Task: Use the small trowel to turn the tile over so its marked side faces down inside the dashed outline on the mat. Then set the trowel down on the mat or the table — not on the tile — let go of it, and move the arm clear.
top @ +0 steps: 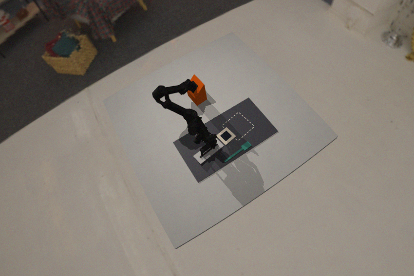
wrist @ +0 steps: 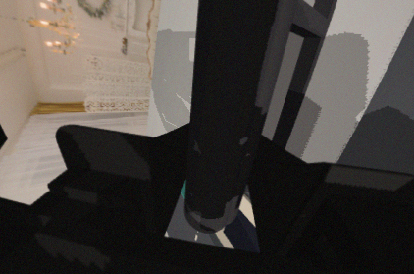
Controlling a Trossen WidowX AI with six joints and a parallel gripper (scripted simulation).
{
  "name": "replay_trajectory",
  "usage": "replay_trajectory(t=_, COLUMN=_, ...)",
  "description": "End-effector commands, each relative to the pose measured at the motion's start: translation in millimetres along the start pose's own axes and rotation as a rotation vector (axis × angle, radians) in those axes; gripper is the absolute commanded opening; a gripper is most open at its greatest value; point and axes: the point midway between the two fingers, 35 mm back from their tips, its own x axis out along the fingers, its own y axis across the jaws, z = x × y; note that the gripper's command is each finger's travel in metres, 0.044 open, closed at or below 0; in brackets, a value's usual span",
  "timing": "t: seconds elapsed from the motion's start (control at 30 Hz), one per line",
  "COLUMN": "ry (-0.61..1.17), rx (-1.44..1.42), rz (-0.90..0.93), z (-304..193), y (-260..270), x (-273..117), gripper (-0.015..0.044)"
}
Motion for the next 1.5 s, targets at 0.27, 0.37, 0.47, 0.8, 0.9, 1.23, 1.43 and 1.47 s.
replay_trajectory(t=0.27, ry=0.009, rx=-0.002, rz=0.002, z=-23.7, y=2.3, x=-1.5, gripper=0.0000)
replay_trajectory(t=0.37, ry=0.009, rx=-0.002, rz=0.002, z=-28.4, y=2.5, x=-2.0, gripper=0.0000)
replay_trajectory(t=0.47, ry=0.010, rx=-0.002, rz=0.002, z=-33.1, y=2.8, x=-2.6, gripper=0.0000)
replay_trajectory(t=0.8, ry=0.015, rx=0.005, rz=0.002, z=-40.8, y=3.6, x=-4.2, gripper=0.0000)
replay_trajectory(t=0.9, ry=0.038, rx=0.032, rz=0.002, z=-38.2, y=5.6, x=-5.7, gripper=0.0000)
replay_trajectory(t=1.23, ry=0.077, rx=0.079, rz=0.002, z=-38.6, y=19.5, x=-17.3, gripper=0.0000)
replay_trajectory(t=1.43, ry=0.078, rx=0.080, rz=0.002, z=-44.5, y=28.0, x=-24.5, gripper=0.0000)
replay_trajectory(t=1.47, ry=0.078, rx=0.080, rz=0.002, z=-45.5, y=29.2, x=-25.5, gripper=0.0000)
